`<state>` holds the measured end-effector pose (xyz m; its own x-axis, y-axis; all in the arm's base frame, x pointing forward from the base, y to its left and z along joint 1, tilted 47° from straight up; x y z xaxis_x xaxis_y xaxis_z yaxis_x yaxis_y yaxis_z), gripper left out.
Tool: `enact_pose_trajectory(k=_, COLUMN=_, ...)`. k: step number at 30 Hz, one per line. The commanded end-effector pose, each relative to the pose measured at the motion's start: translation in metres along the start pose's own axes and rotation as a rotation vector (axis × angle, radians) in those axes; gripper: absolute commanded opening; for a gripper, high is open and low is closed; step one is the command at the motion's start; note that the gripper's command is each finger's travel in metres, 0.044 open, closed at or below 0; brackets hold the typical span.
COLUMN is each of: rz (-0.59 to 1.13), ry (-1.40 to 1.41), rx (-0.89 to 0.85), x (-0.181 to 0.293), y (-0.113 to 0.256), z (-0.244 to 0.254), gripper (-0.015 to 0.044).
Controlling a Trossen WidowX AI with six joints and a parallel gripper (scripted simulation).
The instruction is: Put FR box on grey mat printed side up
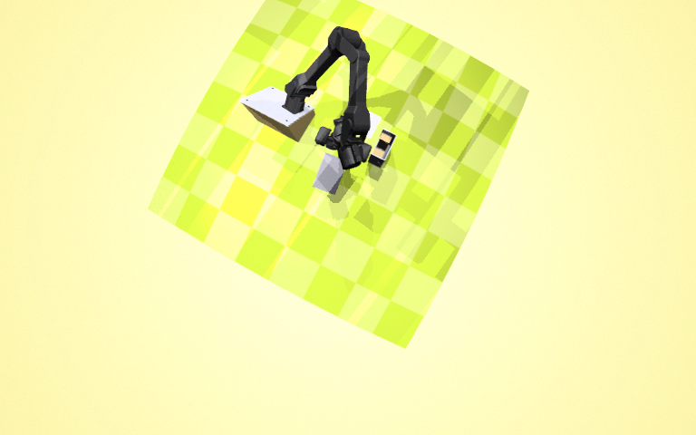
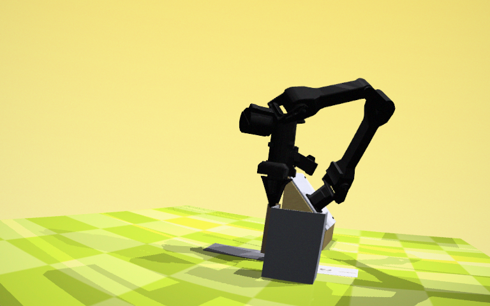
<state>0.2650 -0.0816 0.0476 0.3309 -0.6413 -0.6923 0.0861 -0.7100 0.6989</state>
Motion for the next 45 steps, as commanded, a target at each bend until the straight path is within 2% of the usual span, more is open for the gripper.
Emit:
enact_pose_trajectory(k=1, rz=-0.004, ry=0.008, rx=-0.006, x=0.007, y=-0.002, z=0.01, gripper=0.0152)
enact_pose_trajectory(k=14, rz=-0.013, ry=0.031, rx=-0.006, x=0.02, y=-0.002, z=0.032, gripper=0.0152)
enact_pose_trajectory(k=35, rz=-0.014, ry=0.031, rx=-0.006, x=0.02, y=-0.019, z=0.032, gripper=0.0152)
enact_pose_trajectory(k=38, rz=-0.01, ry=0.037, rx=-0.008, x=0.02, y=-0.016, z=0.032, gripper=0.0231)
enact_pose_trajectory(k=45, rz=-0.01, ry=0.037, rx=-0.008, x=0.02, y=-0.016, z=0.032, gripper=0.0236)
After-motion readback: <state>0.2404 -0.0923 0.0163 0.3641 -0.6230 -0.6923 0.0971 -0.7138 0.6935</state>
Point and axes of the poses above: the point midway between the two fingers, 35 mm back from their tips, its own y axis back along the fingers, its own z axis across the jaws, x = y × z, the point moved 8 cm from there along y, back along the fingers, and after that the axes turned 6 degrees about y, right-handed, at the moved point
